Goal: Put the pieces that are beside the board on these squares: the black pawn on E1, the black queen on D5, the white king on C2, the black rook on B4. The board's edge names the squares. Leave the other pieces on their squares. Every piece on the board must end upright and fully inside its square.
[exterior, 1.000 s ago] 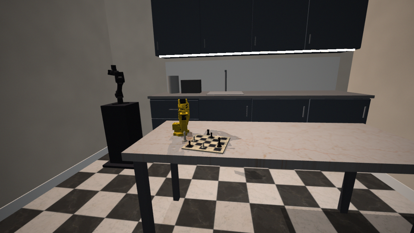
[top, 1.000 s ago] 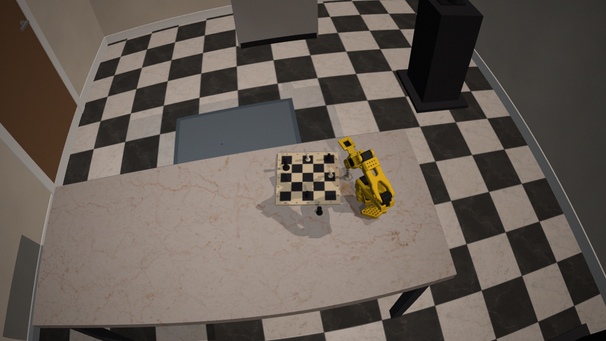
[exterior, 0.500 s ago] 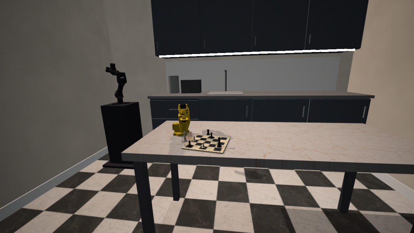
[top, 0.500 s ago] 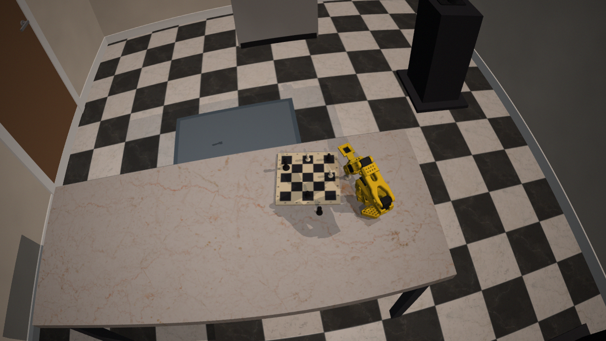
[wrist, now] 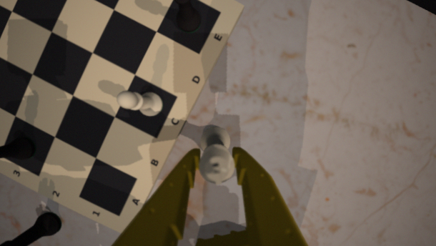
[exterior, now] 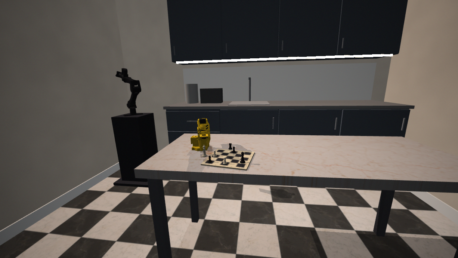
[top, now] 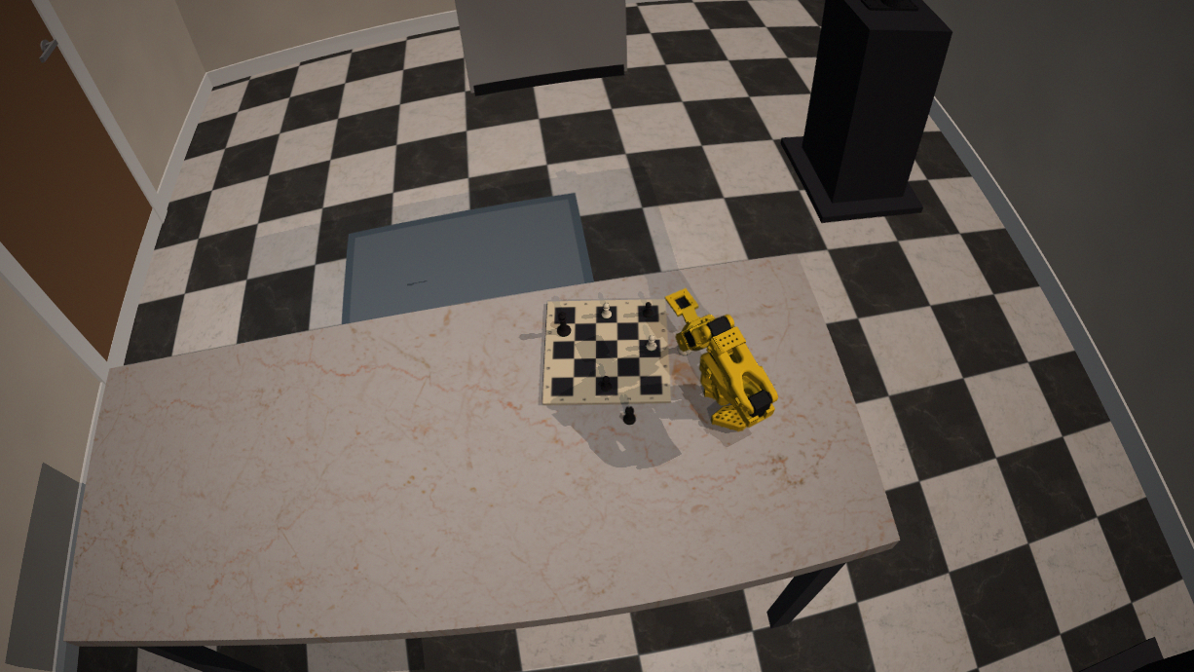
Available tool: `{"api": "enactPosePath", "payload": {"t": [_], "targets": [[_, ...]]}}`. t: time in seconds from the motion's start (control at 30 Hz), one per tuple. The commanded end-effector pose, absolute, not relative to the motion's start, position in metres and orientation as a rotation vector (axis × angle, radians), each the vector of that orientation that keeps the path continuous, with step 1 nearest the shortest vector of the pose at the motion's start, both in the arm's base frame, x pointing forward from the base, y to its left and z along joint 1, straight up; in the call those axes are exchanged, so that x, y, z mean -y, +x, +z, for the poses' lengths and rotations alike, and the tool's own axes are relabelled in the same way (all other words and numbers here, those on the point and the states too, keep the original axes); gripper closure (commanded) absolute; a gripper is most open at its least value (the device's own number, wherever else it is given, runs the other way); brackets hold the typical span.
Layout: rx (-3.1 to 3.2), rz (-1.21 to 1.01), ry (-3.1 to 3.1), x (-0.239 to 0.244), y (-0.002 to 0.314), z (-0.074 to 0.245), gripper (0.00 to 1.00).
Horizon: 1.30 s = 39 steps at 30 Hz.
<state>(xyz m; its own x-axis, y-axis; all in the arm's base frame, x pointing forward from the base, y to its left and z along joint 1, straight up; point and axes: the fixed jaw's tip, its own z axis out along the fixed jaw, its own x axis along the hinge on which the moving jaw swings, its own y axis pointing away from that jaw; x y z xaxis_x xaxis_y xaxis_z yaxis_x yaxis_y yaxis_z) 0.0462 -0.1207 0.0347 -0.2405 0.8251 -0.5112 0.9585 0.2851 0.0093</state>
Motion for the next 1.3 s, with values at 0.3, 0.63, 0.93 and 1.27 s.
{"api": "enactPosePath", "payload": {"t": [0.3,0.63,0.93,1.27], "targets": [[-2.142,-0.433,1.600,0.1223,0.0460,0.0322,0.88],[-2.142,-0.433,1.599,0.1228,0.0463,0.0323,0.88],[-2.143,-0.444,1.604,0.1236,0.0440,0.0322,0.88],[-2.144,-0.447,1.605,0.1238,0.0433,0.0322,0.88]]}}
